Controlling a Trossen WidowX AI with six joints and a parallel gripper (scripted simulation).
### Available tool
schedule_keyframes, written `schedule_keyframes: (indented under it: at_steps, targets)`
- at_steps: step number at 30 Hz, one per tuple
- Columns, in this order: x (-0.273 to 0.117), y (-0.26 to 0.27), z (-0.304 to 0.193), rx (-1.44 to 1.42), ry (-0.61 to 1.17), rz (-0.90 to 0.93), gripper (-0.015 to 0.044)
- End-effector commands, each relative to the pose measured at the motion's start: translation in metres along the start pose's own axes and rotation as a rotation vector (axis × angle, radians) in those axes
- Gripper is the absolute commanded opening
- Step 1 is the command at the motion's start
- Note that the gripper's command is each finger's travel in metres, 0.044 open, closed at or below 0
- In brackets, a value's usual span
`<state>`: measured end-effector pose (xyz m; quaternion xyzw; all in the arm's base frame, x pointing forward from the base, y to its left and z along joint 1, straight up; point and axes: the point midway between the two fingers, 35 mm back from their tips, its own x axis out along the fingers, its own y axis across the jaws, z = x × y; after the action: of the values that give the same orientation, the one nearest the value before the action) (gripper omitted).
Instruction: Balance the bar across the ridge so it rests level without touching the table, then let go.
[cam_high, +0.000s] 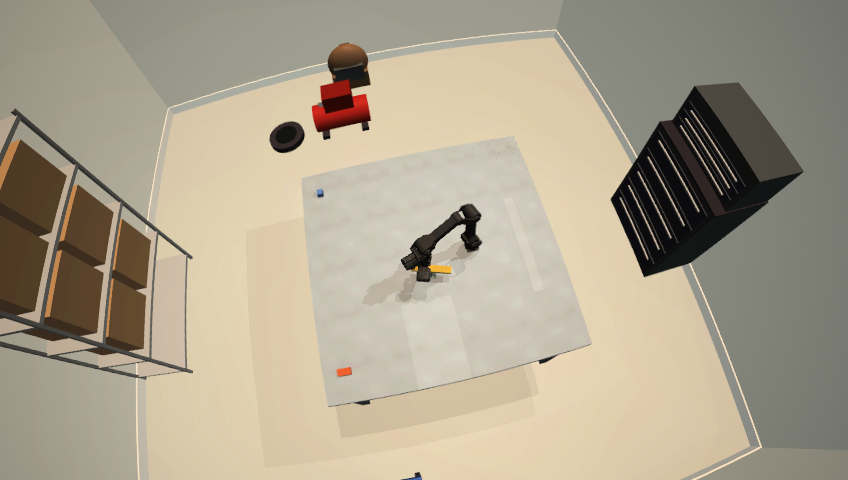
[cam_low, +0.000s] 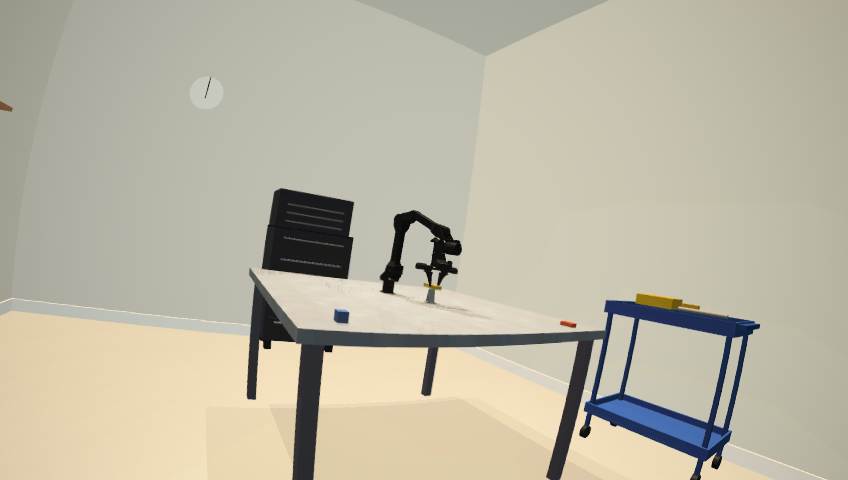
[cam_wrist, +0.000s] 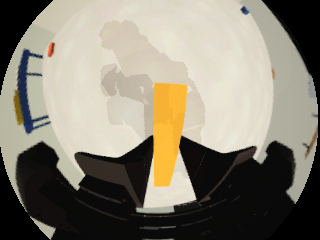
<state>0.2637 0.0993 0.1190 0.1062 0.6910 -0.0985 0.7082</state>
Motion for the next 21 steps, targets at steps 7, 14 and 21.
schedule_keyframes:
  at_steps: [7, 14, 21]
  targets:
    - [0.0010, 0.0005, 0.0000, 0.002, 0.000, 0.003, 0.0000]
    - [0.0015, 0.0005, 0.0000, 0.002, 0.000, 0.003, 0.0000]
    - [0.0021, 0.0005, 0.0000, 0.002, 0.000, 0.003, 0.0000]
